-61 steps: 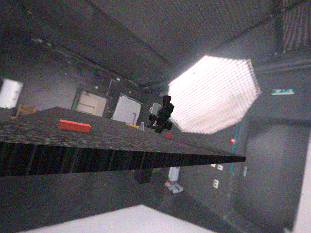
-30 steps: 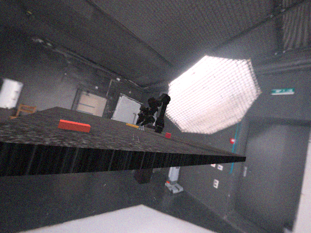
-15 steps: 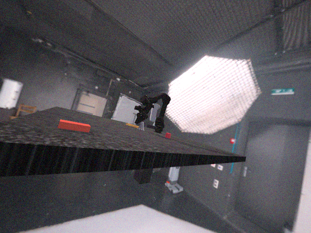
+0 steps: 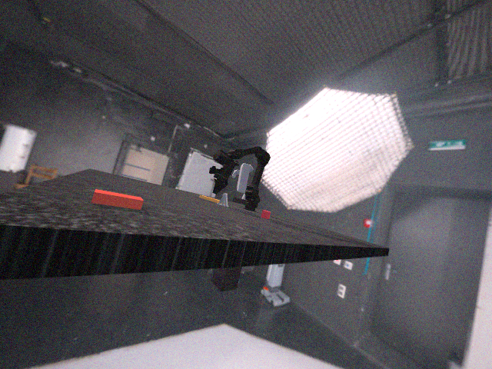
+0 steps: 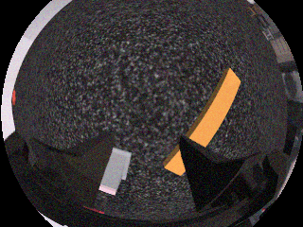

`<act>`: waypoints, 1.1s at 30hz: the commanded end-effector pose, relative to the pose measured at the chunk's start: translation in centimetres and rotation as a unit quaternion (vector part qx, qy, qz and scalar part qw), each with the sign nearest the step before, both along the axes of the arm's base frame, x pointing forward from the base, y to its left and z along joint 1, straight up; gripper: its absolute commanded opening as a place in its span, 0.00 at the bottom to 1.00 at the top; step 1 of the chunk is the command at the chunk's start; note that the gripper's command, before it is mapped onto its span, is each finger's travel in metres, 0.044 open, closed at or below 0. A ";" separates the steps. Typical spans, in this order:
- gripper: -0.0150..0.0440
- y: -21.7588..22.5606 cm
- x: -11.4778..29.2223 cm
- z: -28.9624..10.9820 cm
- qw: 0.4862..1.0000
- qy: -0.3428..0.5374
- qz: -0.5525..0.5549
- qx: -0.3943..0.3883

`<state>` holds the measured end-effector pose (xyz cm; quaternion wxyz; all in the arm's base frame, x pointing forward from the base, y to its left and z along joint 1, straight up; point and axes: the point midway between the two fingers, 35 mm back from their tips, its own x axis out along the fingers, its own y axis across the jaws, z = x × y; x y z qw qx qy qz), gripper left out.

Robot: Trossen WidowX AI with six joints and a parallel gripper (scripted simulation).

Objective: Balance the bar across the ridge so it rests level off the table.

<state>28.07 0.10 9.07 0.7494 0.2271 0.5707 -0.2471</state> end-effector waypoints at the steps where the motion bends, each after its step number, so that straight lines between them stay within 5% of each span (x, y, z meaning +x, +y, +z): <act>1: 0.79 -1.4 -0.7 0.7 0.998 0.015 -0.057 0.021; 24: 0.79 -5.8 -4.7 2.7 0.960 0.082 -0.256 0.084; 33: 0.79 -5.8 -4.6 -1.4 0.960 0.082 -0.256 0.084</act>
